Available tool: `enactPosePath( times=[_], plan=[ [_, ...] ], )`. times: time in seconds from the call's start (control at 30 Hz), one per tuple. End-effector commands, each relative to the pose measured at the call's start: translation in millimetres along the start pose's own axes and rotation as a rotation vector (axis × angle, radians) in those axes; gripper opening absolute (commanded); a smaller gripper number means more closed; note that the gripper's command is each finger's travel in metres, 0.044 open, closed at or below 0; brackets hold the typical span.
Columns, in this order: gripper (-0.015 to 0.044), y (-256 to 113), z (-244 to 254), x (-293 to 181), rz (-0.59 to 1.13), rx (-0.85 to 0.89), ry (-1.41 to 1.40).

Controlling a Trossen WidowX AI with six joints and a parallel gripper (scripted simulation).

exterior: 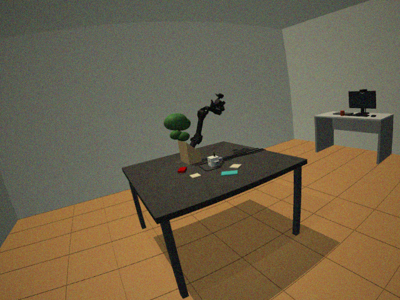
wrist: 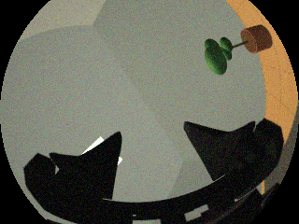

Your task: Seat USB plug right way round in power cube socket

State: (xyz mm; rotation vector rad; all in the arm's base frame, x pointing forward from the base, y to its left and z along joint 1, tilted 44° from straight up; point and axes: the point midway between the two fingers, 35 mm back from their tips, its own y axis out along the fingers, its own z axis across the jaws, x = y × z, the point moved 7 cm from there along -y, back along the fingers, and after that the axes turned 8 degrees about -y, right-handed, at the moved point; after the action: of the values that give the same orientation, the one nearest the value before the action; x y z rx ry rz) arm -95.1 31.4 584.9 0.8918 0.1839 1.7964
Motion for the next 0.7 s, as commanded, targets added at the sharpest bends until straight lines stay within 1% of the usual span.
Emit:
enactPosePath(
  times=[0.0,0.03,0.17,0.3,0.47,0.67],
  plan=[
    [0.0426,-0.7,-1.4,2.4,-0.011,-0.006,-0.001],
    [0.044,-3.0,-5.5,9.6,-0.044,-0.024,-0.003],
    [0.044,-31.9,-31.7,61.1,-0.295,-0.154,-0.022],
    [0.044,-62.4,-43.5,90.8,-0.475,-0.233,-0.041],
    [0.044,-117.4,-58.0,126.1,-0.728,-0.335,-0.017],
    [0.044,-192.5,-63.0,147.9,-1.001,-0.43,0.019]
  ],
)
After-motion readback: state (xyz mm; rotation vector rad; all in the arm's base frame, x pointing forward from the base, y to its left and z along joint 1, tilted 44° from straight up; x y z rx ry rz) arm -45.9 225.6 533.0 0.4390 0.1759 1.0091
